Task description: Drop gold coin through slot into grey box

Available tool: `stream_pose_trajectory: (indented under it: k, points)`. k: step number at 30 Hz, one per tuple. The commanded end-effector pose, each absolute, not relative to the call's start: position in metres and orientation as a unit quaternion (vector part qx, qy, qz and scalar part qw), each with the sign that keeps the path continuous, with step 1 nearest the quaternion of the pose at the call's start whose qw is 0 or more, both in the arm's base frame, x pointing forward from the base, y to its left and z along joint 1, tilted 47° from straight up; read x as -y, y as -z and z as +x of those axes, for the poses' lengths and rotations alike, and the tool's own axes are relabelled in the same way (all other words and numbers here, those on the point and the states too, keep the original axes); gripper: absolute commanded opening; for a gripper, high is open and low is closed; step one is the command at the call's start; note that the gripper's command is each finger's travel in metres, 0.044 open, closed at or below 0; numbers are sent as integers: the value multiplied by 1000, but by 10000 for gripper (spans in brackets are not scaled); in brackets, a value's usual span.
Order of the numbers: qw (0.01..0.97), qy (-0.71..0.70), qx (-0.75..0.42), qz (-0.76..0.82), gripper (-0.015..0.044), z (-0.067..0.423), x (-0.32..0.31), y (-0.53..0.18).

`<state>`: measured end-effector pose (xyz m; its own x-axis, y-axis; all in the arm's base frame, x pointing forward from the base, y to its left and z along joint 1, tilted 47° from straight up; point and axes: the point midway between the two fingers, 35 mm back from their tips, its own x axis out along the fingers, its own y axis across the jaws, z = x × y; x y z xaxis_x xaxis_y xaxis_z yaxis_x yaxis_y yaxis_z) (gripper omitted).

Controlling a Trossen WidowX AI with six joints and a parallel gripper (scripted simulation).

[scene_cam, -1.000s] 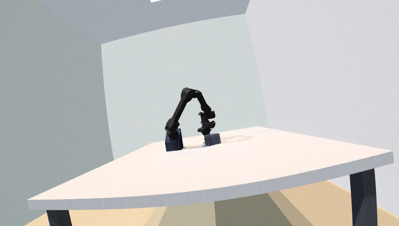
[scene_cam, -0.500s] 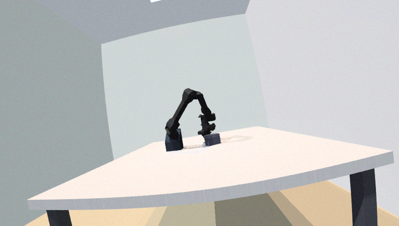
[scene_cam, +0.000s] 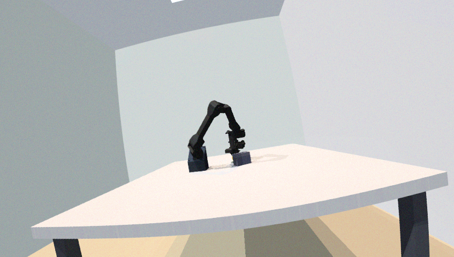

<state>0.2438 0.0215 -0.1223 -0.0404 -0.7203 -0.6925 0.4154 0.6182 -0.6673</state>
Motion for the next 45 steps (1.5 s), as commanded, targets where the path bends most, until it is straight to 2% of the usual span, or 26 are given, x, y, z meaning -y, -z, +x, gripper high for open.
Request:
stream_pose_trajectory:
  k: [1,39,45]
  points:
    - [681,416,-588,-131,0,245,-25,119]
    - [681,415,-589,-130,0,248,-91,57]
    - [669,368,-620,-183,0,247,-90,56]
